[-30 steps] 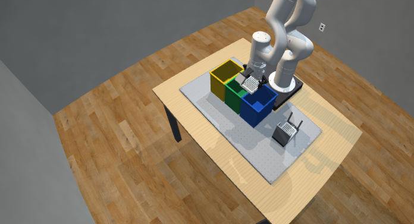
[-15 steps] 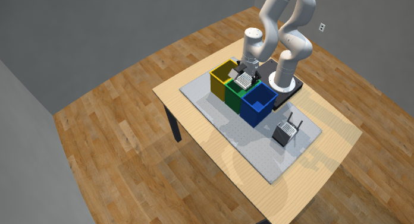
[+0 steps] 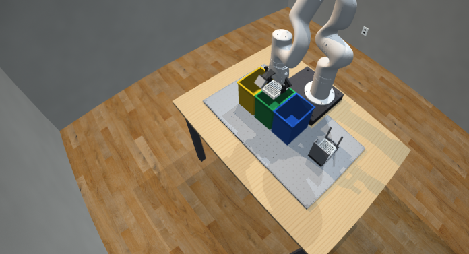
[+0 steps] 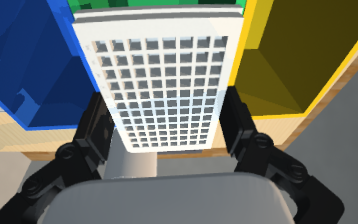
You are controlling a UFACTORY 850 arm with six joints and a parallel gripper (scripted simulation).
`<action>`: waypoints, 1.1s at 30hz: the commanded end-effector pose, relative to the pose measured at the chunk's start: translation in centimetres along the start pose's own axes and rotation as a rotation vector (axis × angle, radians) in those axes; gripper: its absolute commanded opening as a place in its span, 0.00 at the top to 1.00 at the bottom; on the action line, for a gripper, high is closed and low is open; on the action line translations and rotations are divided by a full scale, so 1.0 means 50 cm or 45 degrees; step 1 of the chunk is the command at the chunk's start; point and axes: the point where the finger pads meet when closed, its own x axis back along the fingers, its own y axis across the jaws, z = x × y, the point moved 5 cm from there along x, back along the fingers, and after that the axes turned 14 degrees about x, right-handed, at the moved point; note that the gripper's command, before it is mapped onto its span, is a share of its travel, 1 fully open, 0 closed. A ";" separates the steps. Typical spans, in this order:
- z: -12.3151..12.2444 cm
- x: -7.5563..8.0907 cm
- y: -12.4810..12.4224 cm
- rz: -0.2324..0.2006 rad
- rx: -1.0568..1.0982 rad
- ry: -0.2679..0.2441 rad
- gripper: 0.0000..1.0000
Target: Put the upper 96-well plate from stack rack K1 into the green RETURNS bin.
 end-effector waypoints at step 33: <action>0.002 -0.009 -0.002 -0.001 0.000 0.002 1.00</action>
